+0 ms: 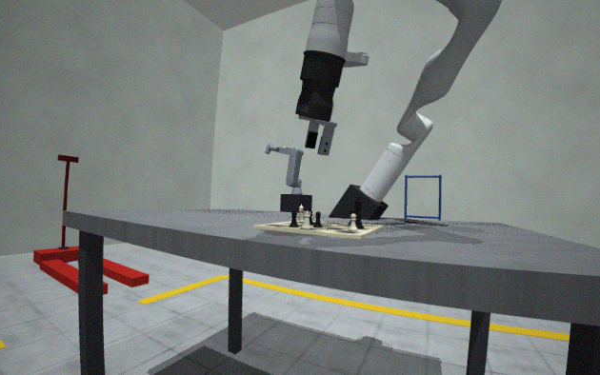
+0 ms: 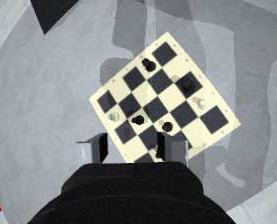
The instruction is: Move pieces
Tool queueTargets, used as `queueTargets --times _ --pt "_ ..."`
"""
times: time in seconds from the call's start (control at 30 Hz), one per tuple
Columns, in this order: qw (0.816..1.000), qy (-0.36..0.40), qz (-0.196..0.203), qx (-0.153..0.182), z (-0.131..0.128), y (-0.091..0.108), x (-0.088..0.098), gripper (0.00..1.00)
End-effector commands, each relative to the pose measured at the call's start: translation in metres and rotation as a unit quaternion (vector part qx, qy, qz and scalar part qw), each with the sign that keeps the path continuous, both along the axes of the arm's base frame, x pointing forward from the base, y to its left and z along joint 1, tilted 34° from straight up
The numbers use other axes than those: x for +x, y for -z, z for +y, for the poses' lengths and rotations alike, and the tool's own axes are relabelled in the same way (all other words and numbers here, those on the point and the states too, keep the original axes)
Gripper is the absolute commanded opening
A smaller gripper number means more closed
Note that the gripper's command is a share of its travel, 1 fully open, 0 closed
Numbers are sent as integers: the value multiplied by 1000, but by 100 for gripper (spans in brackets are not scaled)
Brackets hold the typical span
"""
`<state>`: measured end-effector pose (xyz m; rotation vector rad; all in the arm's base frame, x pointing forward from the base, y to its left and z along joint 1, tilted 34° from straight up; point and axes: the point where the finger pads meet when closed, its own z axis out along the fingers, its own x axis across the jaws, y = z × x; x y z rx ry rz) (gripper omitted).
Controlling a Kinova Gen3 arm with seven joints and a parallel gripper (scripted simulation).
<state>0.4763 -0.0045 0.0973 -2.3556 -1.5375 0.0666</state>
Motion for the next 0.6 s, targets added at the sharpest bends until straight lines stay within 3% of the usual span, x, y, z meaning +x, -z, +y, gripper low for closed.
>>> queueTargets --times 0.0,0.57 --pt "1000 4 3 -2 -6 4 0 100" --pt "999 42 28 19 -9 22 7 100"
